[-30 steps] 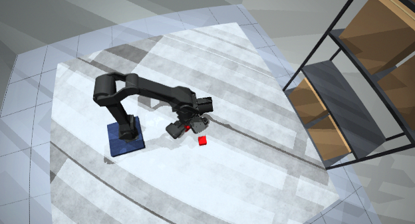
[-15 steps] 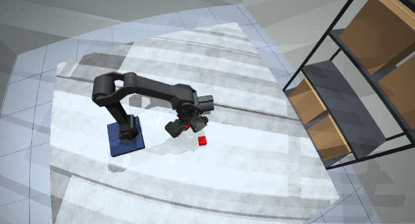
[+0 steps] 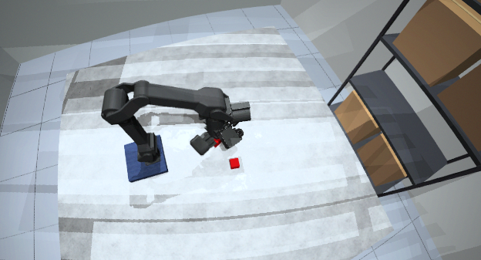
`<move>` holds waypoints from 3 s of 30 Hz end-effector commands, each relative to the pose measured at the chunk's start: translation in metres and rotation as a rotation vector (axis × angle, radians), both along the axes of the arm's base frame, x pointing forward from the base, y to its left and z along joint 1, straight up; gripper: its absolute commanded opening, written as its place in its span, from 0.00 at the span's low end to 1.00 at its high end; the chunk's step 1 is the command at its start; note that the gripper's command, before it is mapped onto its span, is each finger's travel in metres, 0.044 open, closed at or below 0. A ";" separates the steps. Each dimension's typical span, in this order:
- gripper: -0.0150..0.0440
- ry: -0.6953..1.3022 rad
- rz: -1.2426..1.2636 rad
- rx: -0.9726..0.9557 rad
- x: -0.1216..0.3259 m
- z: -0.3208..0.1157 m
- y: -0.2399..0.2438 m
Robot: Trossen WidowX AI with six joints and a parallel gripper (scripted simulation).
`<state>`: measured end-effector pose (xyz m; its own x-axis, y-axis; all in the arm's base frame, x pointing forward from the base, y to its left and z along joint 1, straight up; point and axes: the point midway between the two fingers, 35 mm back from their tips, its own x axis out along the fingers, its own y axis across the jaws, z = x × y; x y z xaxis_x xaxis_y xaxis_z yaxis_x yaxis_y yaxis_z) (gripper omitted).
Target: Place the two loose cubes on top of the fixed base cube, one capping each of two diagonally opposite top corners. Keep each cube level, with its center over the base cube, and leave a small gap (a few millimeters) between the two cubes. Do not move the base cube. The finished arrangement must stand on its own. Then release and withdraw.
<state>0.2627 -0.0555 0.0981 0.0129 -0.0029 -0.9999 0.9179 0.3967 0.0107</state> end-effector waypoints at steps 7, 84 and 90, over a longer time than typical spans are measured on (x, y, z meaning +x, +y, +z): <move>0.43 -0.016 0.003 0.002 -0.002 0.037 0.001; 0.43 -0.019 -0.268 0.018 0.040 -0.016 0.096; 0.43 -0.019 -0.268 0.018 0.040 -0.016 0.096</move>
<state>0.3044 0.0404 0.0850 0.0401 0.0052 -0.9992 0.9889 0.1432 0.0404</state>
